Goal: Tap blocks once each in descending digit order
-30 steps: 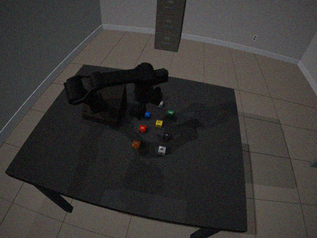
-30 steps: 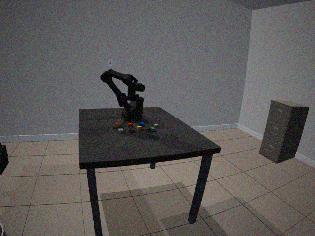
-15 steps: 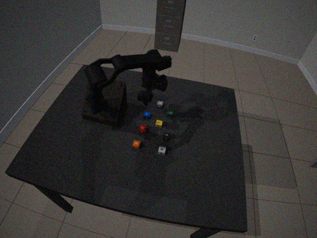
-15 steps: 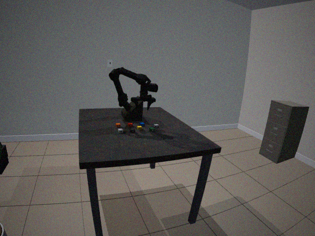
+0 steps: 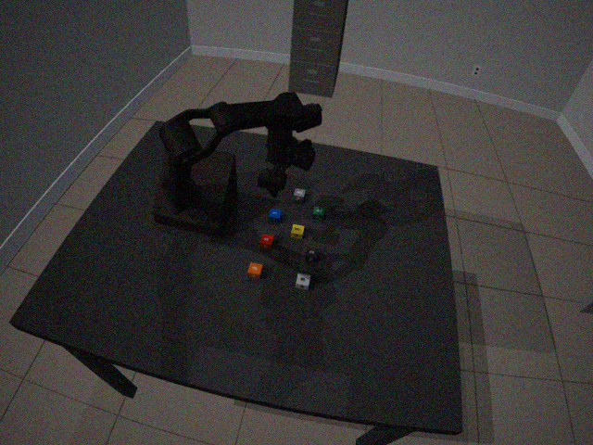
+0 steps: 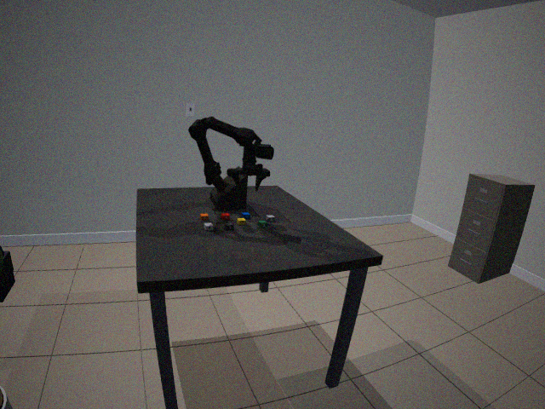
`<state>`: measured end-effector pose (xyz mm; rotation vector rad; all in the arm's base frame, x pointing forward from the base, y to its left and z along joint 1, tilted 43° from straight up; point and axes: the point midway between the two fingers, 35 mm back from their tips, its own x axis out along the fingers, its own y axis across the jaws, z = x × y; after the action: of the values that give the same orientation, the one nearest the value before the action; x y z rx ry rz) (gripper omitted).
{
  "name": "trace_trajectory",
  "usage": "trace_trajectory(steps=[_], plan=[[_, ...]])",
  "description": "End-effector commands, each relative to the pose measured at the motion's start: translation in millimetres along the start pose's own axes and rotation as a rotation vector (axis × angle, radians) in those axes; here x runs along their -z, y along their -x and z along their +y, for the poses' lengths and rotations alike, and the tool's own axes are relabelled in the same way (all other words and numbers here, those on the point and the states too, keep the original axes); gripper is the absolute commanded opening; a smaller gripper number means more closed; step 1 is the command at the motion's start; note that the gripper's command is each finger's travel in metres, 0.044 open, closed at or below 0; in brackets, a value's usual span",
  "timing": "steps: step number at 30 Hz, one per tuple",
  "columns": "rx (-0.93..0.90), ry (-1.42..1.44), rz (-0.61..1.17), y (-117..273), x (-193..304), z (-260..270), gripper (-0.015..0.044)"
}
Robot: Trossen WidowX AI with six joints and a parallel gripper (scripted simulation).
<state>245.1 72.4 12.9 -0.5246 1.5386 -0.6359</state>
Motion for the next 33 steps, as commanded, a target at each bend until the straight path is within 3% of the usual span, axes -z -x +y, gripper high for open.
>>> trace_trajectory(steps=[1, 12, 33], plan=[[0.000, -0.004, 0.006, -1.0, -0.5, 2.7, 0.0400], [-0.005, -0.007, 0.003, 0.1, -56.7, 93.5, 0.0400], [-0.006, -0.007, 0.003, 0.0, -60.1, 93.4, 0.0400]])
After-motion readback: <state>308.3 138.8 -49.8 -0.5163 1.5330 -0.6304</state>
